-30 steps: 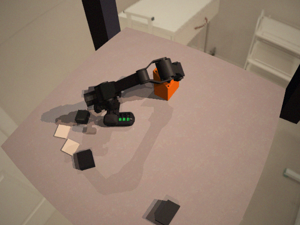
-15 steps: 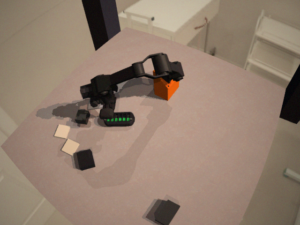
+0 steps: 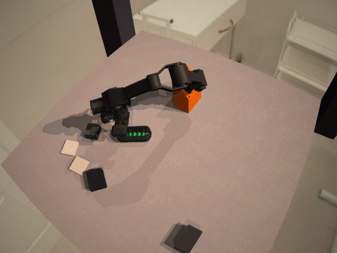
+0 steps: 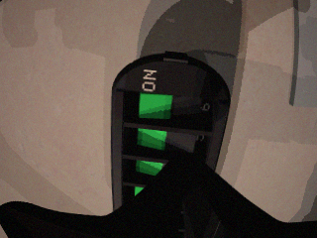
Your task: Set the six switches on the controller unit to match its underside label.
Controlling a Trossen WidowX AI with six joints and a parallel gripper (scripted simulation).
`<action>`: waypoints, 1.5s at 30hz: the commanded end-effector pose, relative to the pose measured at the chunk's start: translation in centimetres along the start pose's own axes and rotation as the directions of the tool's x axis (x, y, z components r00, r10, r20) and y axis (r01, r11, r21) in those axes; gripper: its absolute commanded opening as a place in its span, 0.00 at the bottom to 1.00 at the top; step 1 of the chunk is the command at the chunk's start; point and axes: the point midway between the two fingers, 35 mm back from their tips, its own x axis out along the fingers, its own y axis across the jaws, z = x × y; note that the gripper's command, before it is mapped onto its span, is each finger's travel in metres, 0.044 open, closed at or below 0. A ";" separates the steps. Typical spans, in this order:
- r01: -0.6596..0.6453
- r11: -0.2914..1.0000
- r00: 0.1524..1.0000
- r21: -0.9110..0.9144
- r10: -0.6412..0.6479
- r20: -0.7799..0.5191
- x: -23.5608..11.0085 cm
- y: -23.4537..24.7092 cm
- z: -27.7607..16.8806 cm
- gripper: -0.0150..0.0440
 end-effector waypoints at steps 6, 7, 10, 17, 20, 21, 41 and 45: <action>-0.001 1.000 1.000 0.005 0.001 -0.006 1.7 -0.1 -0.2 0.25; -0.001 1.000 1.000 0.005 0.001 -0.007 1.8 -0.1 -0.2 0.25; -0.001 1.000 1.000 0.004 0.001 -0.007 2.0 -0.1 -0.2 0.25; -0.002 1.000 1.000 0.004 0.002 -0.007 2.6 -0.1 -0.2 0.25; -0.002 1.000 1.000 0.004 0.002 -0.007 2.6 -0.1 -0.2 0.25; -0.002 1.000 1.000 0.004 0.002 -0.007 2.6 -0.1 -0.2 0.25; 0.000 1.000 1.000 0.012 0.000 -0.006 -2.0 0.0 -0.8 0.25; 0.000 0.999 1.000 0.036 0.001 -0.008 -2.2 0.5 -3.4 0.25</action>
